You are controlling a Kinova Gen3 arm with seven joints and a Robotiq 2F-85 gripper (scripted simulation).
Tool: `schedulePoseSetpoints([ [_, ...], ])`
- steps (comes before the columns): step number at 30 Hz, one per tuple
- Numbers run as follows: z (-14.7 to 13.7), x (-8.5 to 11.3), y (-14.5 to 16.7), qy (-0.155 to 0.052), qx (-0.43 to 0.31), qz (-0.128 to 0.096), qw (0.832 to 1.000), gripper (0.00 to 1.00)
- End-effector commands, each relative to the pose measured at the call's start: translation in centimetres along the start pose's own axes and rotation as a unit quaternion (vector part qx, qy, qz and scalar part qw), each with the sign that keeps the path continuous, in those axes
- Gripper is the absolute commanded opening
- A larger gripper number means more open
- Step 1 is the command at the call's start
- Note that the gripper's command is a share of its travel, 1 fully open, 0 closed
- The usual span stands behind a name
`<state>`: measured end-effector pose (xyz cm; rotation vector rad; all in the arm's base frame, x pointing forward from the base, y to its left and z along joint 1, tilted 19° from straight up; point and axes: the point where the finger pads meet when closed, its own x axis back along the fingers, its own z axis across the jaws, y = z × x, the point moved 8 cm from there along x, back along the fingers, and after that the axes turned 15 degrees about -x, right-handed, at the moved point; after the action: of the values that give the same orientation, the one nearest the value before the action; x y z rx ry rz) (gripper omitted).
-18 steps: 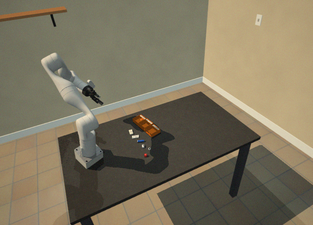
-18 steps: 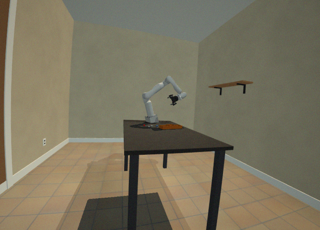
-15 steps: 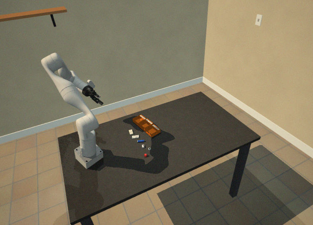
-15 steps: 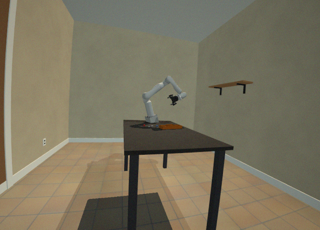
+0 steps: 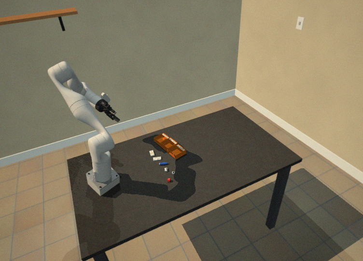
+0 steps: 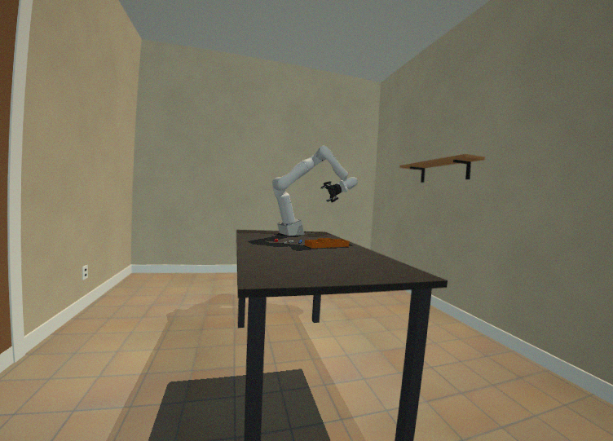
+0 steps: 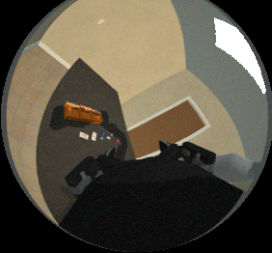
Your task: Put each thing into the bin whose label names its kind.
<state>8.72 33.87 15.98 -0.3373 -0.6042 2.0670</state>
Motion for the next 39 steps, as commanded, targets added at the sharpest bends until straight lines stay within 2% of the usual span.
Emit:
schedulePoseSetpoints([
  [1,-1.4,-0.7,1.1,0.000,-0.001,-0.003,1.000,0.09],
  [9,-6.6,-2.6,4.7,-0.003,-0.002,-0.004,1.000,0.09],
  [12,-6.9,-2.7,4.8,-0.004,-0.002,-0.002,1.000,0.09],
  [13,-6.6,-3.7,4.5,-0.010,0.027,0.014,0.999,0.09],
  [14,-6.5,-4.1,3.3,-0.014,-0.006,-0.001,1.000,0.09],
  [16,-6.5,-4.1,3.3,-0.014,-0.006,-0.001,1.000,0.09],
  [19,-6.3,-4.5,2.4,-0.023,-0.067,-0.049,0.996,0.09],
  [23,-6.5,-6.5,0.6,-0.031,-0.146,-0.101,0.984,0.09],
  [24,-6.4,-6.5,0.5,-0.033,-0.165,-0.113,0.979,0.09],
  [29,-6.6,-9.4,-1.6,-0.031,-0.258,-0.173,0.950,0.09],
  [31,-6.4,-9.7,-2.0,-0.030,-0.294,-0.197,0.935,0.09],
  [33,-6.4,-9.7,-2.0,-0.030,-0.294,-0.197,0.935,0.09],
  [35,-6.4,-11.4,-3.0,-0.024,-0.337,-0.226,0.914,0.09],
  [39,-6.2,-12.9,-4.0,-0.011,-0.408,-0.270,0.872,0.09],
])
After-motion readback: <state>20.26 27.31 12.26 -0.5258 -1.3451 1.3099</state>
